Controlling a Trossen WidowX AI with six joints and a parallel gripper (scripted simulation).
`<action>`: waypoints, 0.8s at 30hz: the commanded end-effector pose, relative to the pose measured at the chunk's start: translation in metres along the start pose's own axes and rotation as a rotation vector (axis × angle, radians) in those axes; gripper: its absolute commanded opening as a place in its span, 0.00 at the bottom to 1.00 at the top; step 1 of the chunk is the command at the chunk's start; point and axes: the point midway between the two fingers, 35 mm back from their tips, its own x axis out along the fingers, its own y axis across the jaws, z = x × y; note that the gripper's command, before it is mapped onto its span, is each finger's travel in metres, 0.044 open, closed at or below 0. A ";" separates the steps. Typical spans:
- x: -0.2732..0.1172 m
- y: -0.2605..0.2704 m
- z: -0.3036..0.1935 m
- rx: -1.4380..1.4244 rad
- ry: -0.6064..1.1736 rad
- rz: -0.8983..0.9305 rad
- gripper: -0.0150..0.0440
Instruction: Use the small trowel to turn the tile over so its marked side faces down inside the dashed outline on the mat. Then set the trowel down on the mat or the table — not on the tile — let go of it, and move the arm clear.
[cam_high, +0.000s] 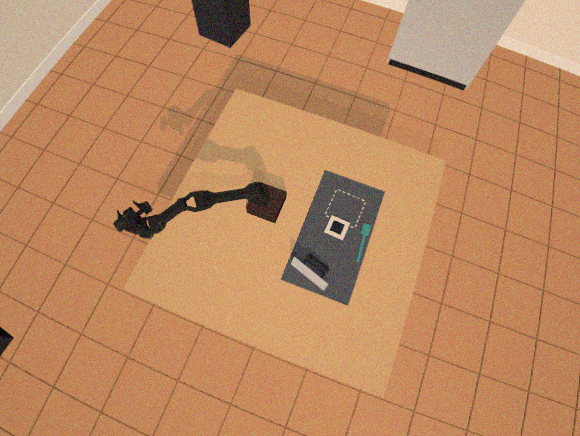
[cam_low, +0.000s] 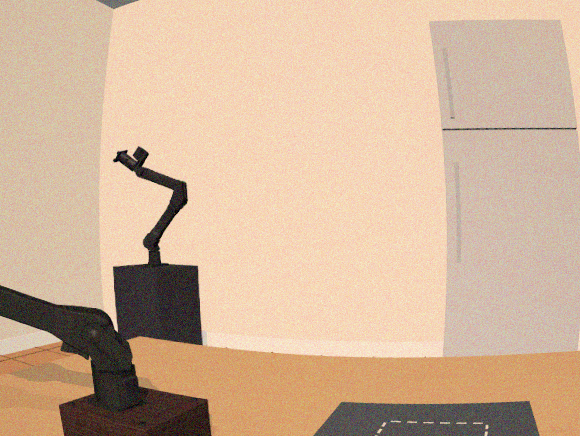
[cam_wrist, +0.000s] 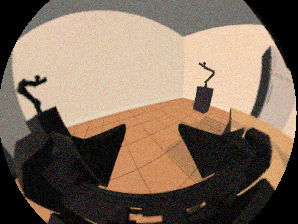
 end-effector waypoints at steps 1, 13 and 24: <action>-0.001 0.000 0.000 0.001 0.001 0.002 0.89; -0.086 0.046 -0.014 0.098 0.102 0.205 0.42; -0.240 0.084 -0.037 0.215 0.336 0.481 0.42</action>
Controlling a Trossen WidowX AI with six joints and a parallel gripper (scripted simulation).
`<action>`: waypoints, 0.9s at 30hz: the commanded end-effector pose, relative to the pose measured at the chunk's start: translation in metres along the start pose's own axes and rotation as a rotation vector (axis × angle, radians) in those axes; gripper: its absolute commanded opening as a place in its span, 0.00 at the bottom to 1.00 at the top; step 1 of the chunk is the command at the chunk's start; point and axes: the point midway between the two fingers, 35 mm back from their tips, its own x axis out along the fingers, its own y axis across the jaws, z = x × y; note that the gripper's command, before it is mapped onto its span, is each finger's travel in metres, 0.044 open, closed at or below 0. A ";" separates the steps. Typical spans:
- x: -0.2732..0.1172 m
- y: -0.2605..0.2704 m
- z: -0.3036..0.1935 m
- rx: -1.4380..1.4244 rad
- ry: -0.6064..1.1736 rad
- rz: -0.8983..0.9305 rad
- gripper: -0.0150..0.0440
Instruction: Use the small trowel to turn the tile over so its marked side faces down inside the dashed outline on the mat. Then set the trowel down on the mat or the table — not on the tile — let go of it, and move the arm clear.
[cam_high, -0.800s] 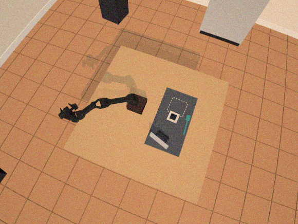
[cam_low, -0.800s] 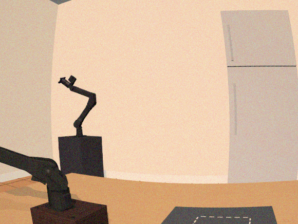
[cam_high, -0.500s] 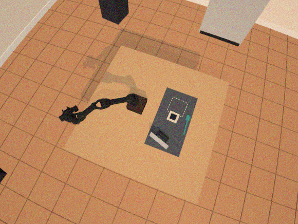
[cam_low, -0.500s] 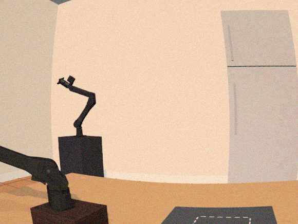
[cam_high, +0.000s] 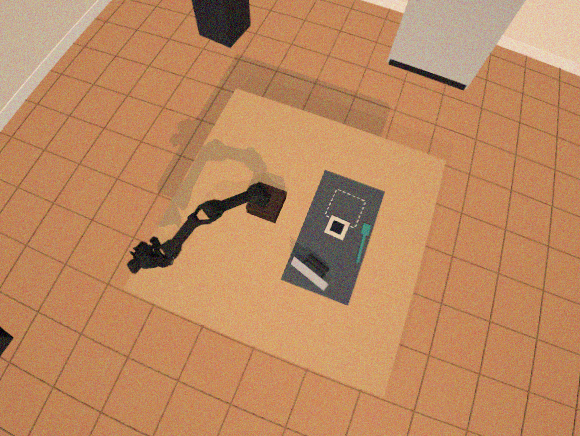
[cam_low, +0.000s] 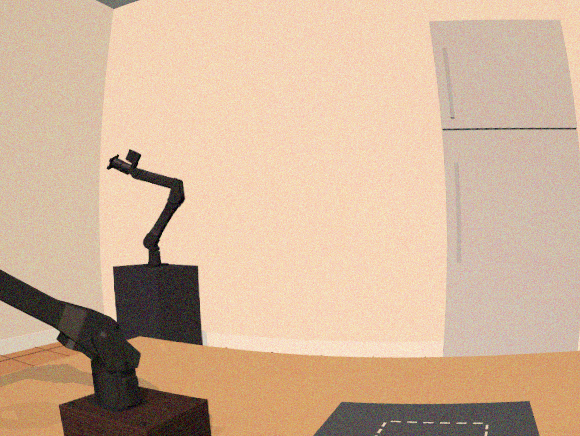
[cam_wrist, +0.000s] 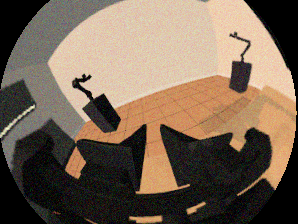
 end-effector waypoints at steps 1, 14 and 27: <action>-0.039 0.021 -0.020 0.047 0.083 0.073 0.42; -0.213 0.059 -0.099 0.182 0.453 0.264 0.42; -0.412 0.018 -0.156 0.218 0.885 0.269 0.42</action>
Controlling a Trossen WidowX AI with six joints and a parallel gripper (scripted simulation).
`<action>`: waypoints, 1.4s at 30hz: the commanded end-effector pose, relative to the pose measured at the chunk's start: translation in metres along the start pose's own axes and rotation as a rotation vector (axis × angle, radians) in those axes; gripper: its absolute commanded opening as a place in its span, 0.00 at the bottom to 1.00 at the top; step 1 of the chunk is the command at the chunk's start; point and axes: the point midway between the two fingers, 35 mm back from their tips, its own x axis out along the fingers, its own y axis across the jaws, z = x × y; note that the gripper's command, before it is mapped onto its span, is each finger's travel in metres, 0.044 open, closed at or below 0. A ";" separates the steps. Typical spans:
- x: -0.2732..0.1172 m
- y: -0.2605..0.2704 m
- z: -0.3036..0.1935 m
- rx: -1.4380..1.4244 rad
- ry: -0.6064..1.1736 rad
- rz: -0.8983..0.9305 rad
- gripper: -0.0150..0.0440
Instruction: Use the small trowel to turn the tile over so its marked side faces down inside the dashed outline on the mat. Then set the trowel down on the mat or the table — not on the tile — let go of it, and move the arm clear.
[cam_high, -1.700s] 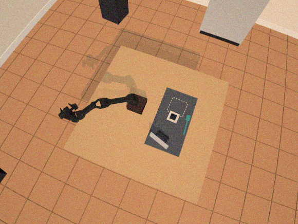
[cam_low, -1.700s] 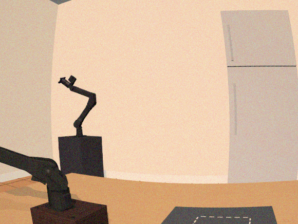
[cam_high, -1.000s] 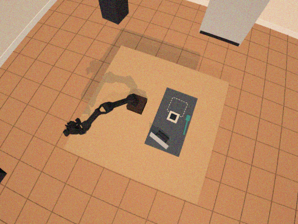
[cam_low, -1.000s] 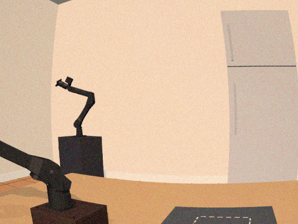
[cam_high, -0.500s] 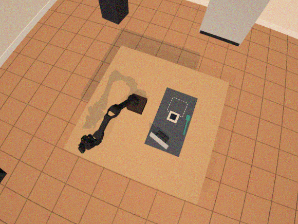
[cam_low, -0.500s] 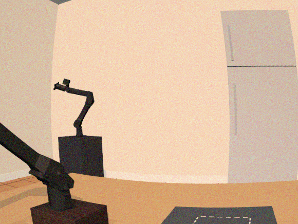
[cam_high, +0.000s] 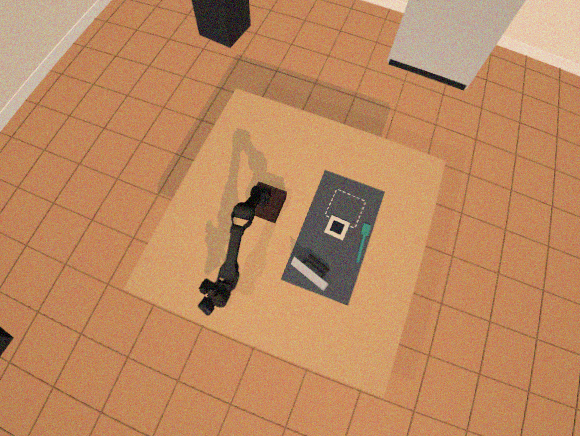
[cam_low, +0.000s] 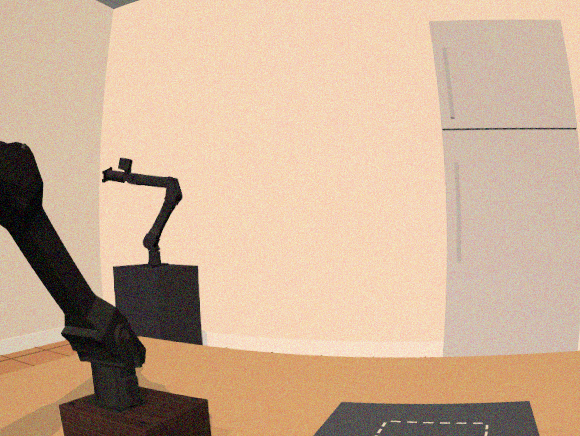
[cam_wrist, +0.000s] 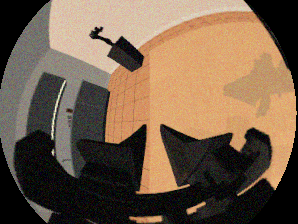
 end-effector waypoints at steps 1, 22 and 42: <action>-0.038 -0.014 -0.043 0.030 0.113 -0.029 0.42; -0.304 -0.223 -0.177 0.127 0.478 -0.568 0.42; -0.375 -0.310 -0.147 0.129 0.382 -0.792 0.42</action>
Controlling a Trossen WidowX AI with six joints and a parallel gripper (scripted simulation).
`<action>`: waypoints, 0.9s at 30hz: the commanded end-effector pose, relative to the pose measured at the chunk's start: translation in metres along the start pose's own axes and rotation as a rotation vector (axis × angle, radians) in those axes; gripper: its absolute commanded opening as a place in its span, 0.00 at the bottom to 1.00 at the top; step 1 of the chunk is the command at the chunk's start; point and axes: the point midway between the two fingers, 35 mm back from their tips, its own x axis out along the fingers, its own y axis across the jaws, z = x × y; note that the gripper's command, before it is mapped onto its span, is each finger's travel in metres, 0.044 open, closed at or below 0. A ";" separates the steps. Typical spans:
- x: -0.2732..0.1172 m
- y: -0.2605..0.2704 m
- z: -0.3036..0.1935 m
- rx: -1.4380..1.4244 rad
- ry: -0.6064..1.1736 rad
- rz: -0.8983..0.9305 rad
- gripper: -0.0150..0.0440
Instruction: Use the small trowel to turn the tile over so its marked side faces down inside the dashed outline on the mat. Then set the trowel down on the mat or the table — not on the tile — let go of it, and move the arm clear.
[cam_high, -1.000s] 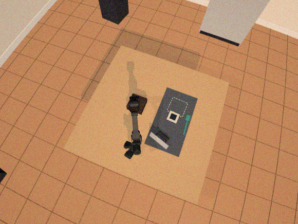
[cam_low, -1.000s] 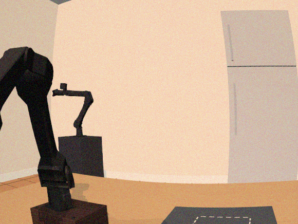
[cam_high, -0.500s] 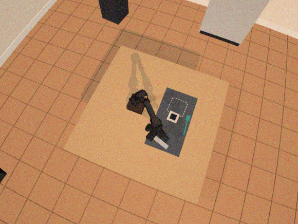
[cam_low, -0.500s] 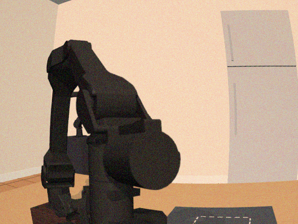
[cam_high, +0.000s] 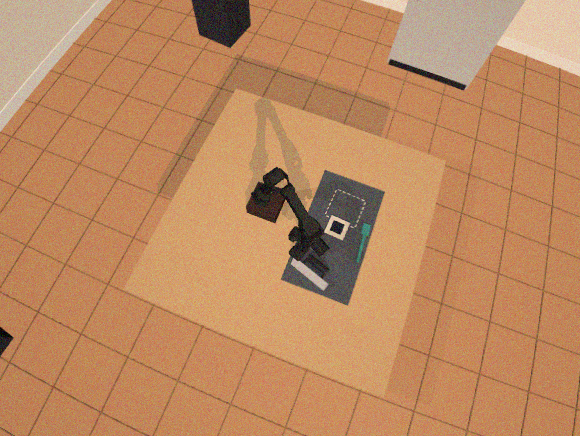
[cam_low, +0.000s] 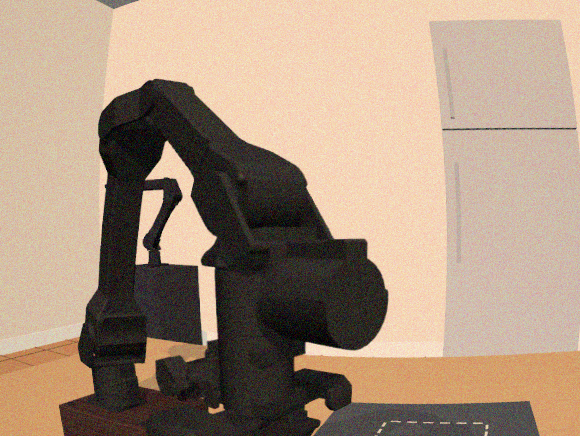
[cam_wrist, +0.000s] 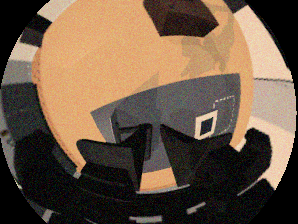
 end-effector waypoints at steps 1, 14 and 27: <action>0.003 0.004 0.000 -0.001 0.000 -0.005 0.42; 0.012 0.023 0.000 -0.001 0.000 -0.003 0.42; 0.018 0.040 0.000 -0.001 0.000 -0.001 0.42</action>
